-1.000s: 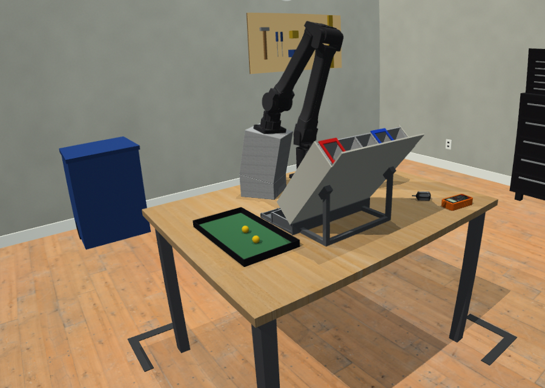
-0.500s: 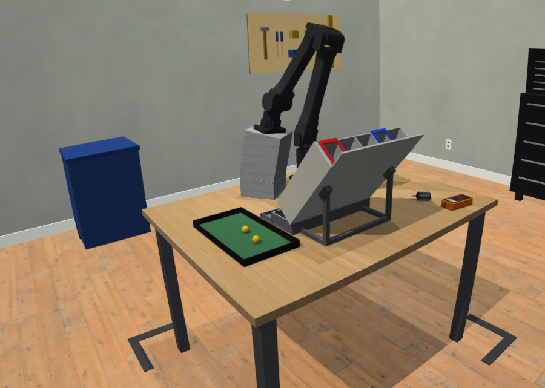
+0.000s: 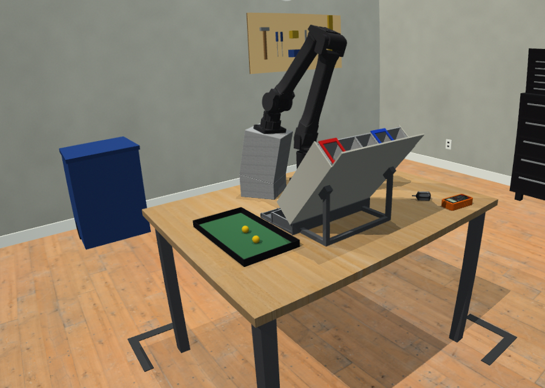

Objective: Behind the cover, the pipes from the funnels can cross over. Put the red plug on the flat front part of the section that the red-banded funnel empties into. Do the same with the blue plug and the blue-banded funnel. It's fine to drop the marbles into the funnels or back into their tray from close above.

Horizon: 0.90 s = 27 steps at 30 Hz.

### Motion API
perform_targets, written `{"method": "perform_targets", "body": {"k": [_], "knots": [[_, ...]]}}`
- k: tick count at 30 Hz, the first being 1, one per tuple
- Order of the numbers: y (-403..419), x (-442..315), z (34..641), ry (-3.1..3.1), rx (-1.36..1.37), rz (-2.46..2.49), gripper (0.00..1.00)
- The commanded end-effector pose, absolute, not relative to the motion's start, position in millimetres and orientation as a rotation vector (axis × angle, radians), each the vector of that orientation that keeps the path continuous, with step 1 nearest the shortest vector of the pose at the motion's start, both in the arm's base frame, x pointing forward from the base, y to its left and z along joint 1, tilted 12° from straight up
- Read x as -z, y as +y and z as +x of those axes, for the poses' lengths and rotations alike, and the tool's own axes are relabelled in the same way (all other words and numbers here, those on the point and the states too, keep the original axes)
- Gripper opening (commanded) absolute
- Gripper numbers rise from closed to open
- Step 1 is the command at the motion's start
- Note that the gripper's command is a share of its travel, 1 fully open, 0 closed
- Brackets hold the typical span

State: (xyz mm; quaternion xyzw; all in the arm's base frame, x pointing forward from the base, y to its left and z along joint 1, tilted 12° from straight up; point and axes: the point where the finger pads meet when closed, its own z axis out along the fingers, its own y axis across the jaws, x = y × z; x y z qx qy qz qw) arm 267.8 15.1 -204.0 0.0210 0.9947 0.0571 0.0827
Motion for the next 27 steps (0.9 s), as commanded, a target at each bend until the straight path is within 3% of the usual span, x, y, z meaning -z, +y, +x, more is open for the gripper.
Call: {"method": "perform_targets", "body": {"k": [1,27], "knots": [[17.1,207.3,266.8,2.969,-0.169,0.067,0.0],[17.2,204.4,269.3,2.961,-0.169,0.064,0.0]]}}
